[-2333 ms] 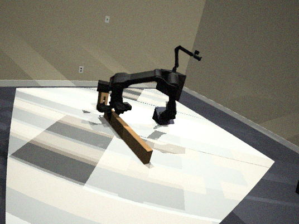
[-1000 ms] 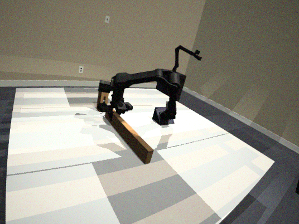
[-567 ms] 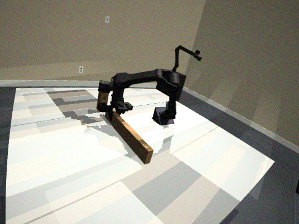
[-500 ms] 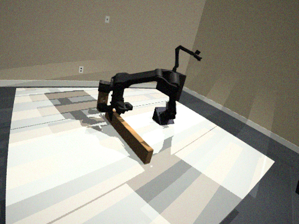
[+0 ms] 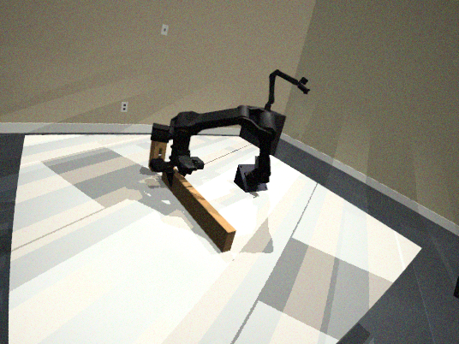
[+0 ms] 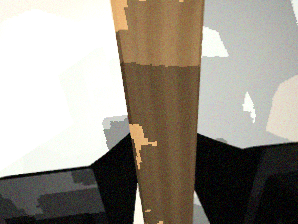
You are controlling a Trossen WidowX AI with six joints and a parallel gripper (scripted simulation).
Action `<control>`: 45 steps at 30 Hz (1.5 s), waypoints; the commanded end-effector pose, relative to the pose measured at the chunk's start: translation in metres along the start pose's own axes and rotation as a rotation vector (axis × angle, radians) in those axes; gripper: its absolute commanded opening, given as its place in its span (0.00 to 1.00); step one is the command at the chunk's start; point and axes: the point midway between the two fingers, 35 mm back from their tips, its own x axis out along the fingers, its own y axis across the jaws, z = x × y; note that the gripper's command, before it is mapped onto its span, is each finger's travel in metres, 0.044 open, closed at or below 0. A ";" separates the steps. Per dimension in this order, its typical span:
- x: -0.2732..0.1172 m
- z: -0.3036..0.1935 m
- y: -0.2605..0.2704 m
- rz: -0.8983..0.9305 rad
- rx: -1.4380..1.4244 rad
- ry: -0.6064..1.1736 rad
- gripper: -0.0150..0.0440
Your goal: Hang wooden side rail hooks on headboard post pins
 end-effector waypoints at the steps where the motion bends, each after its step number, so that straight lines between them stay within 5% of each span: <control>1: -0.003 -0.001 0.000 -0.006 -0.007 0.002 0.25; 45: -0.011 -0.001 0.000 -0.006 -0.007 0.002 0.25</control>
